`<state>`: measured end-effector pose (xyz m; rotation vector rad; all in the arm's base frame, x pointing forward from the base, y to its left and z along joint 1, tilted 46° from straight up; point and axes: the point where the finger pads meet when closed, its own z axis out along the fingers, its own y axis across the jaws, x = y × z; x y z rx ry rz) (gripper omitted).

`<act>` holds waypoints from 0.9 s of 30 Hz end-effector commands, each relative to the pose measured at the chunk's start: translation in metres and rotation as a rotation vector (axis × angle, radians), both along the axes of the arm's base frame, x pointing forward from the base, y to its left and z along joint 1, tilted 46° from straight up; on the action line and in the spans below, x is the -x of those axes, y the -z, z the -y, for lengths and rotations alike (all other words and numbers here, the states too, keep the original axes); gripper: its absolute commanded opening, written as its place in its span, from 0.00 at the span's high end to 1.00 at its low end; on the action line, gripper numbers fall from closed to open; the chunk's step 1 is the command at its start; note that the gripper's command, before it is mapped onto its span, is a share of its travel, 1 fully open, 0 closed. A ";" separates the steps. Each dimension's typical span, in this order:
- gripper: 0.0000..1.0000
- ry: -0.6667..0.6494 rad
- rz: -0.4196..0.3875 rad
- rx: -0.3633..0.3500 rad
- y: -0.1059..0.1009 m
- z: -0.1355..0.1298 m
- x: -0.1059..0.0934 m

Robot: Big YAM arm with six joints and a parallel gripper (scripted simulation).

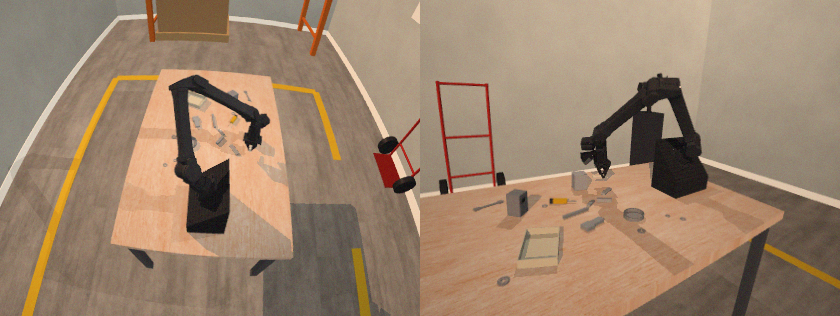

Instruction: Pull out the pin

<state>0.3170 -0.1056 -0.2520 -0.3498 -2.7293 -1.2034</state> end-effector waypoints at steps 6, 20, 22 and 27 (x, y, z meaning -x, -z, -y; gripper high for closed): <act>1.00 0.019 0.021 0.012 0.005 0.019 -0.008; 1.00 0.020 0.015 0.008 0.007 0.017 -0.006; 1.00 0.020 0.014 0.007 0.007 0.017 -0.005; 1.00 0.020 0.013 0.007 0.007 0.017 -0.005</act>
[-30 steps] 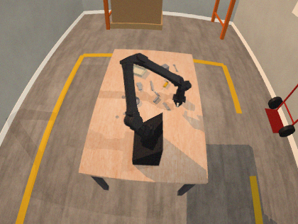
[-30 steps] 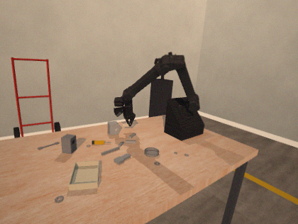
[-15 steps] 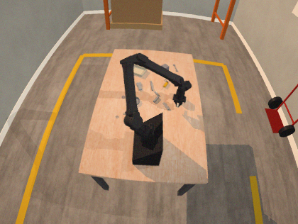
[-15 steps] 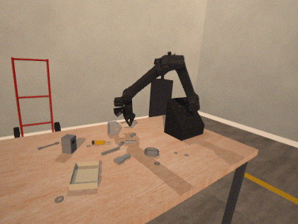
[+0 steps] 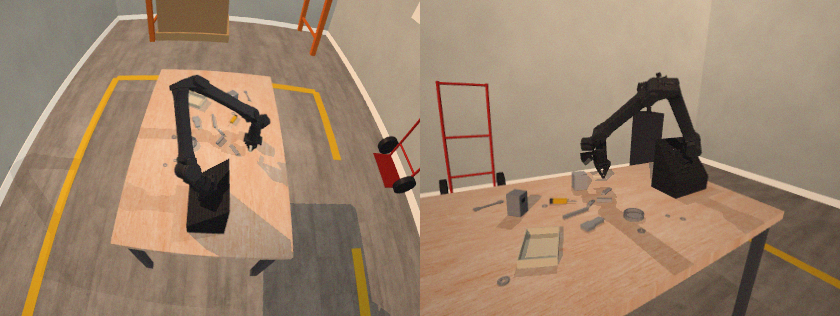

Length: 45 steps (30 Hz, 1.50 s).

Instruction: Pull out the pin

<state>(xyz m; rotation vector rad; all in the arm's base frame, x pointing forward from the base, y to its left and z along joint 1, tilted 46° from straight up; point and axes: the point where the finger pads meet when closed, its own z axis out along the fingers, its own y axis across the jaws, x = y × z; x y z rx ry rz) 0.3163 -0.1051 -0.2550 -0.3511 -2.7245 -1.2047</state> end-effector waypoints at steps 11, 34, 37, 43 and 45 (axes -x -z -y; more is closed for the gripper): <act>1.00 0.021 0.014 0.007 0.002 0.015 0.003; 1.00 0.023 0.010 0.003 0.000 0.011 0.011; 1.00 0.023 0.012 0.005 0.002 0.008 0.011; 1.00 0.024 0.015 0.007 0.006 0.005 0.011; 1.00 0.024 0.015 0.007 0.006 0.005 0.011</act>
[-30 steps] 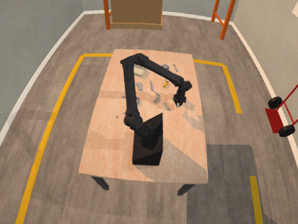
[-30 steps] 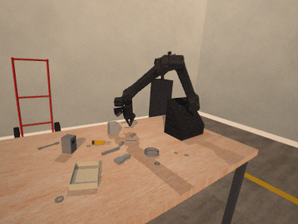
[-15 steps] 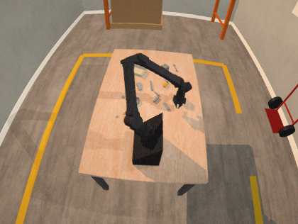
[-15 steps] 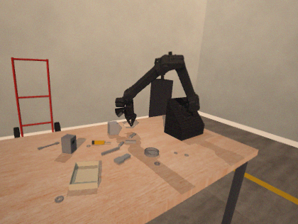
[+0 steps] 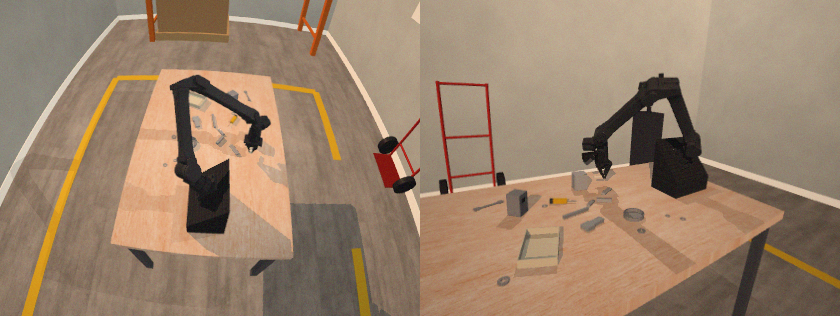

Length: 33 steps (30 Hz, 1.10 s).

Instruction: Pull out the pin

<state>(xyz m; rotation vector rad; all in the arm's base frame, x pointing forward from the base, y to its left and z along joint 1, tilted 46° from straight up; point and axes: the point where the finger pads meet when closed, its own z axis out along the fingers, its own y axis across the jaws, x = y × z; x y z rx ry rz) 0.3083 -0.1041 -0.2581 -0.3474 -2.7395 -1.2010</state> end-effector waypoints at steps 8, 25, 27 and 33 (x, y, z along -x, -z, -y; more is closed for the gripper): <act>1.00 0.023 -0.003 -0.005 0.005 0.002 0.003; 1.00 0.020 -0.013 -0.007 0.010 -0.005 0.003; 1.00 0.019 -0.015 -0.007 0.011 -0.007 0.002; 1.00 0.019 -0.016 -0.007 0.012 -0.007 0.002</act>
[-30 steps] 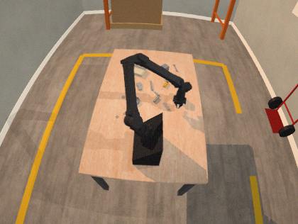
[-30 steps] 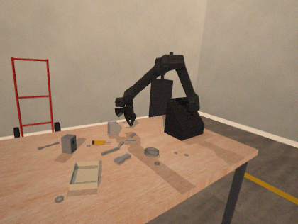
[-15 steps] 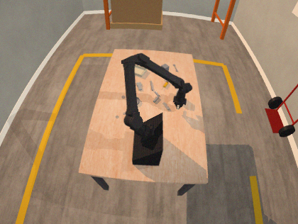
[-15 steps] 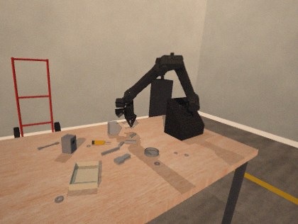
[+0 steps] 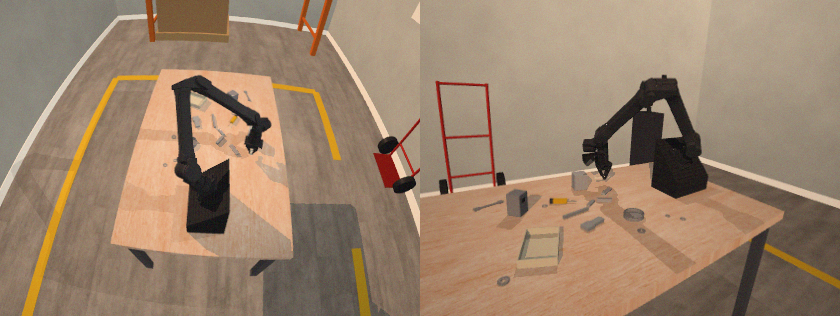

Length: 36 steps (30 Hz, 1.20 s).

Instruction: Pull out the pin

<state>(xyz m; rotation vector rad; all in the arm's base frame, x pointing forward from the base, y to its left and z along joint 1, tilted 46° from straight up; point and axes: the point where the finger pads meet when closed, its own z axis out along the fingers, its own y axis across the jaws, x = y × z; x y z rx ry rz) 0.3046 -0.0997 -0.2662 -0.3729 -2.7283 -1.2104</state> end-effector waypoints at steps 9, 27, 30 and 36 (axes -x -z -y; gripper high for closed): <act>1.00 -0.007 -0.010 0.000 0.007 -0.008 -0.002; 1.00 -0.019 -0.010 0.000 0.011 -0.016 -0.003; 1.00 -0.020 -0.010 0.000 0.011 -0.017 -0.003; 1.00 -0.020 -0.010 0.000 0.011 -0.017 -0.003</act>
